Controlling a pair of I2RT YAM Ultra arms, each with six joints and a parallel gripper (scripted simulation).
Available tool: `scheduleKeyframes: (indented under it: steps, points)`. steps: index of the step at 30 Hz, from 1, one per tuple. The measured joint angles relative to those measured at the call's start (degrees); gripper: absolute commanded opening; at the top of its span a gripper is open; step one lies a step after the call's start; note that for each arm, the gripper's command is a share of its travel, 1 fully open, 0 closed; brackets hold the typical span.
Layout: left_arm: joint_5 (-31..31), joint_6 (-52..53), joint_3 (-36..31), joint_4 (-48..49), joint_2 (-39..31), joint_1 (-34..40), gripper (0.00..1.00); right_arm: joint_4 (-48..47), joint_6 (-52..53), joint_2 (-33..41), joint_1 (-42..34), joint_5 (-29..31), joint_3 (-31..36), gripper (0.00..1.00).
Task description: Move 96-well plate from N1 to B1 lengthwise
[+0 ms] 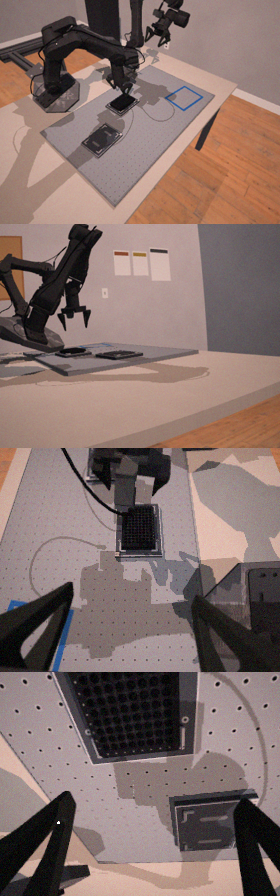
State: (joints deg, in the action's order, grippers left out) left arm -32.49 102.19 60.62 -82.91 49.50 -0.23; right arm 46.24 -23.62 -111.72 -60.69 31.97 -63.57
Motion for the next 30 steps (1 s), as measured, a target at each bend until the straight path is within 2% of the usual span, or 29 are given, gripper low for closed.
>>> scheduleKeyframes:
  steps: [6, 10, 14, 17, 23, 27, 30]
  points:
    - [4.5, -7.3, -1.0, 8.1, 1.2, 1.9, 1.0, -5.2, -0.2, 15.9, 6.7, 2.0, 11.4, 1.0]
    - [9.7, -15.6, -5.9, 18.0, 6.3, 7.7, 1.0, -8.2, -1.4, 26.8, 12.7, 2.3, 18.3, 1.0]
    - [15.1, -23.6, -9.1, 25.9, 11.1, 12.7, 1.0, -10.9, -3.4, 33.5, 16.0, 1.7, 21.6, 1.0]
    - [19.8, -31.2, -12.0, 34.2, 15.2, 17.9, 1.0, -13.0, -5.5, 41.3, 21.0, 0.6, 24.5, 1.0]
    - [30.1, -46.7, -18.9, 49.7, 25.4, 27.5, 1.0, -17.5, -10.3, 55.1, 33.9, -4.3, 27.8, 1.0]
    - [36.3, -56.0, -22.1, 58.9, 31.0, 33.9, 1.0, -20.2, -12.7, 59.8, 42.6, -9.2, 28.5, 1.0]
    - [40.5, -61.5, -23.8, 64.0, 33.1, 37.6, 1.0, -21.7, -13.8, 61.0, 46.1, -12.9, 28.5, 1.0]
